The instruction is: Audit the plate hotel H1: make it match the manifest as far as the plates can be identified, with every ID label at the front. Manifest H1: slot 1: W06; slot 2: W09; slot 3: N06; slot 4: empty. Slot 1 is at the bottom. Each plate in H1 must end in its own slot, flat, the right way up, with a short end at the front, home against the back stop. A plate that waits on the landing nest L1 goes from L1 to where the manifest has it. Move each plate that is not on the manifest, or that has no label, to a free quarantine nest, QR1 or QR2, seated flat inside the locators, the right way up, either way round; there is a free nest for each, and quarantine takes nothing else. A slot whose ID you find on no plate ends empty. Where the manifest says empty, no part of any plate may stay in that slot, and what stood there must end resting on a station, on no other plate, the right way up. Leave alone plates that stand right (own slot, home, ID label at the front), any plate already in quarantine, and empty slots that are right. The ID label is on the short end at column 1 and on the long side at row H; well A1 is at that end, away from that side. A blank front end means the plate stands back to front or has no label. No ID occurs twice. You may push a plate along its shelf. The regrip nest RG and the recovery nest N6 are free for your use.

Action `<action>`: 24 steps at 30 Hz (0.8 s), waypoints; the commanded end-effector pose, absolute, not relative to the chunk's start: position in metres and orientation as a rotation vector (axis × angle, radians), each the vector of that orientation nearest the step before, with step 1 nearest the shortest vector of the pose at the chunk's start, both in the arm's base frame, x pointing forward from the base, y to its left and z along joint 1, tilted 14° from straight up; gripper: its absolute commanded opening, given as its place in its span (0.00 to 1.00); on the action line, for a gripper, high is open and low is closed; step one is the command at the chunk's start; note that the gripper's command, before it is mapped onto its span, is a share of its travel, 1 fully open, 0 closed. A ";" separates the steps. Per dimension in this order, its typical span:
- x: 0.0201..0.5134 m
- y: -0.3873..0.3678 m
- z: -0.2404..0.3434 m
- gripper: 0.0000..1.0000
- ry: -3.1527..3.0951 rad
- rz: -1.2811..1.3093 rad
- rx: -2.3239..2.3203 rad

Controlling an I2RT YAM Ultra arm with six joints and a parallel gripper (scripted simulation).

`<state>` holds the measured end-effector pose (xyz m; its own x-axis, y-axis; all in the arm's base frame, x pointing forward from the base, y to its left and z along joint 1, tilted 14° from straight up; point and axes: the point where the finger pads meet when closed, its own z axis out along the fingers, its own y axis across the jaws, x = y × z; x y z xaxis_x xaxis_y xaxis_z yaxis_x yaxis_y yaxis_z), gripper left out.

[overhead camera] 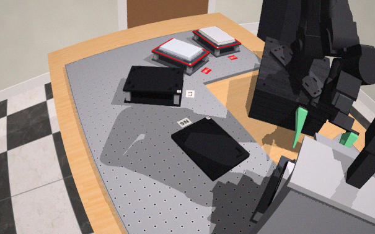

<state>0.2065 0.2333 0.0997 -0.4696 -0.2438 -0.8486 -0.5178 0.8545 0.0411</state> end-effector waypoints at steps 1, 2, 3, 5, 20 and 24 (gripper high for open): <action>0.211 0.240 0.121 1.00 2.029 0.406 -0.524; 0.211 0.240 0.121 1.00 2.029 0.406 -0.524; 0.211 0.240 0.121 1.00 2.029 0.406 -0.524; 0.211 0.240 0.121 1.00 2.029 0.406 -0.524; 0.213 0.236 0.059 1.00 2.081 0.355 -0.562; 0.219 0.247 0.082 1.00 2.028 0.405 -0.522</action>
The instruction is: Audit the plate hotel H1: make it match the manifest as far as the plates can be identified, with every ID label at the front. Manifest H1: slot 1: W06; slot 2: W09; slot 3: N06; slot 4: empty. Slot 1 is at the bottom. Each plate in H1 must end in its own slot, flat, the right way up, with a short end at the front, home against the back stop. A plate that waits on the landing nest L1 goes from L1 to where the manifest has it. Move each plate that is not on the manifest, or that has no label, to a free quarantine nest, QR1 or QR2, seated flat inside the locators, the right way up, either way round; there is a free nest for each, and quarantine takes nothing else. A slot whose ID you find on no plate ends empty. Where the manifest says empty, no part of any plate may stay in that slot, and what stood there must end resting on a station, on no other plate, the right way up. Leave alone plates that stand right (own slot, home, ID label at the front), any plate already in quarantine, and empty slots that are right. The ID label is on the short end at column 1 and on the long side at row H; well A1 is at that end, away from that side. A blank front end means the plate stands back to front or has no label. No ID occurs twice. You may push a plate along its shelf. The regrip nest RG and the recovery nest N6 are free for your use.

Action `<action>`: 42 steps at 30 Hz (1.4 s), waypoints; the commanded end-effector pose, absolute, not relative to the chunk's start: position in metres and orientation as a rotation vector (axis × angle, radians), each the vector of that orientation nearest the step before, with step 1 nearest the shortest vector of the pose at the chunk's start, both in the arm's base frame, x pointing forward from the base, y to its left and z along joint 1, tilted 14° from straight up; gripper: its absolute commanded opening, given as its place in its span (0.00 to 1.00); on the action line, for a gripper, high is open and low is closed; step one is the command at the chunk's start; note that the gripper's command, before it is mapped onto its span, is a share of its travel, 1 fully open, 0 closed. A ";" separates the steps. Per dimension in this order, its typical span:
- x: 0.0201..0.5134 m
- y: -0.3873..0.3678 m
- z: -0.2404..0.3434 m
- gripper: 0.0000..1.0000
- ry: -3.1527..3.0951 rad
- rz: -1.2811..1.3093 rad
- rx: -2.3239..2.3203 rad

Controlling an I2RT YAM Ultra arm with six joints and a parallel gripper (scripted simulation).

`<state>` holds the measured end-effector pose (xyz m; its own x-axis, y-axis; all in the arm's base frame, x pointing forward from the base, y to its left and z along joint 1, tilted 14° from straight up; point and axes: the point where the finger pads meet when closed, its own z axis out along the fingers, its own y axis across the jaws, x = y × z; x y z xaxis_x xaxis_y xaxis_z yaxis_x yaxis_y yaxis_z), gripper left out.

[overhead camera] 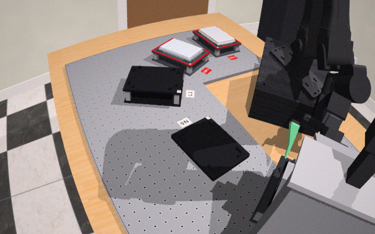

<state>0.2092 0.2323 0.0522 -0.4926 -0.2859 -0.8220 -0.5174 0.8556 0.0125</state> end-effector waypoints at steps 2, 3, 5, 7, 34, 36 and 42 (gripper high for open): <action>0.219 0.247 0.082 1.00 2.028 0.405 -0.522; 0.219 0.247 0.082 1.00 2.028 0.405 -0.522; 0.212 0.238 0.063 1.00 2.065 0.370 -0.551; 0.208 0.236 0.055 1.00 2.079 0.360 -0.559; 0.191 0.226 0.028 1.00 2.079 0.358 -0.560; 0.190 0.226 0.027 1.00 2.079 0.358 -0.560; 0.193 0.223 0.023 1.00 2.081 0.348 -0.548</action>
